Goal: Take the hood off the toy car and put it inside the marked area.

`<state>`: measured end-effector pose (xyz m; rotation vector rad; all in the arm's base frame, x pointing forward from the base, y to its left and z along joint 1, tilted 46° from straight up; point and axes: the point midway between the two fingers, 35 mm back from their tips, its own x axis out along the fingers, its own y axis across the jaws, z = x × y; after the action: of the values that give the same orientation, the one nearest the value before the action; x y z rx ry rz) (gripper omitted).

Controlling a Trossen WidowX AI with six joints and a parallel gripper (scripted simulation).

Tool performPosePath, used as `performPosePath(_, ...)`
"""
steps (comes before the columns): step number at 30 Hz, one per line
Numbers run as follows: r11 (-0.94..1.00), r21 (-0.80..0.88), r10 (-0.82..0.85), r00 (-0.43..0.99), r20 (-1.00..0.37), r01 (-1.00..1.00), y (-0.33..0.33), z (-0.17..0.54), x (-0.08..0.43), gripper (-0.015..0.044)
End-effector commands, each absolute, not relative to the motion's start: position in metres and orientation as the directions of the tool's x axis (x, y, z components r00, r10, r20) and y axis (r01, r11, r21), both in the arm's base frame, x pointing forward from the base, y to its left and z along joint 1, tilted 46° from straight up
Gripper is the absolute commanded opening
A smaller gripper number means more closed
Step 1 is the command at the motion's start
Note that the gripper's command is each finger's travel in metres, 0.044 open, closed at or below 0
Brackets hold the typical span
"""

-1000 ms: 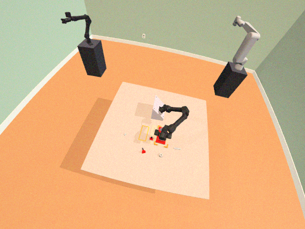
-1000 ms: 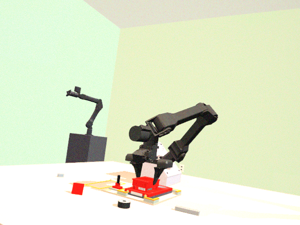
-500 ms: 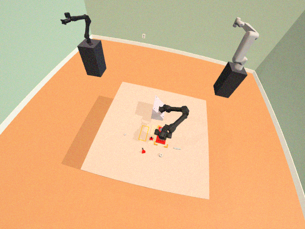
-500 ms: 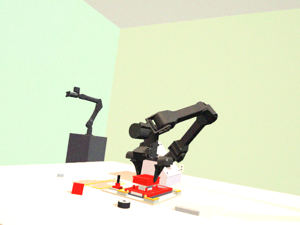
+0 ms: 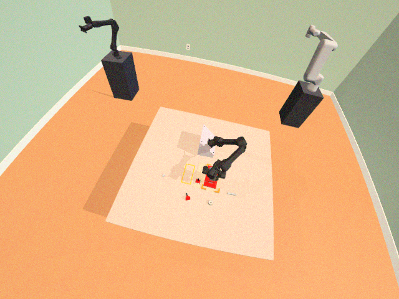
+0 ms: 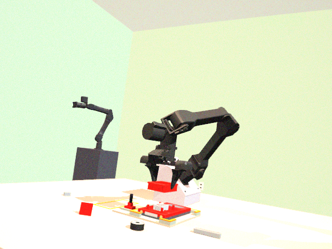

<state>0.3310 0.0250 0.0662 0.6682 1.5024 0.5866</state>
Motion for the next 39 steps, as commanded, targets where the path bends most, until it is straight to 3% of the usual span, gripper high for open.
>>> performPosePath(1,0.7,0.712,0.713,-0.003,-0.701,0.058,0.019,0.059,0.332,0.0)
performPosePath(27,0.711,0.701,0.702,0.003,-0.712,0.053,-0.112,-0.062,0.308,0.0)
performPosePath(39,0.706,0.707,0.708,-0.001,-0.707,0.047,-0.121,-0.079,0.301,0.0)
